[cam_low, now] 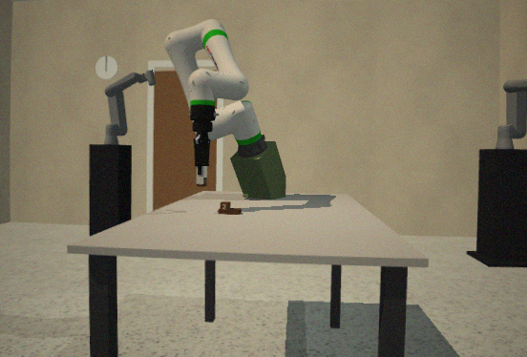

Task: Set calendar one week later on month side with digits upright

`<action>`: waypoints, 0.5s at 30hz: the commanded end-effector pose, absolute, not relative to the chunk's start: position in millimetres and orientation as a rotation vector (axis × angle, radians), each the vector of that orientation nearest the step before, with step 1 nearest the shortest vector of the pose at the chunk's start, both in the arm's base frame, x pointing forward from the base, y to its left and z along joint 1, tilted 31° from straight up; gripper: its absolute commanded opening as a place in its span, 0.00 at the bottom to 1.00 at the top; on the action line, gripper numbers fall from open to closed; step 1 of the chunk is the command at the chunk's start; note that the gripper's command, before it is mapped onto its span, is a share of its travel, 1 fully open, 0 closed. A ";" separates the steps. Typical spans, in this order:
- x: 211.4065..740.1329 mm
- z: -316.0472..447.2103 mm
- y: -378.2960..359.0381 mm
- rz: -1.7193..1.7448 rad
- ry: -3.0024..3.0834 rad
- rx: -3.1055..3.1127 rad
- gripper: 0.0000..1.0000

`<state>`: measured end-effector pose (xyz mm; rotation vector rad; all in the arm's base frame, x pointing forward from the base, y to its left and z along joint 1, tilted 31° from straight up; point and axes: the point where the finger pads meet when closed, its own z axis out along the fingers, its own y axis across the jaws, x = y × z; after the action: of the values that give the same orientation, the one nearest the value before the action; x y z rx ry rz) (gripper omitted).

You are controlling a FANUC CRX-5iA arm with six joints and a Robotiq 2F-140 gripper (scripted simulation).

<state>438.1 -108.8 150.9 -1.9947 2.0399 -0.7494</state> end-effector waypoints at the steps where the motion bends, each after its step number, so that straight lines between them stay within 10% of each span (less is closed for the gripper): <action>1: 438.0 151.6 -108.5 -0.750 2.039 -1.995 0.17; 15: 443.6 136.8 -14.3 -0.740 2.042 -2.002 0.17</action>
<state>442.8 -57.0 142.2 -2.0072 2.0344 -0.7210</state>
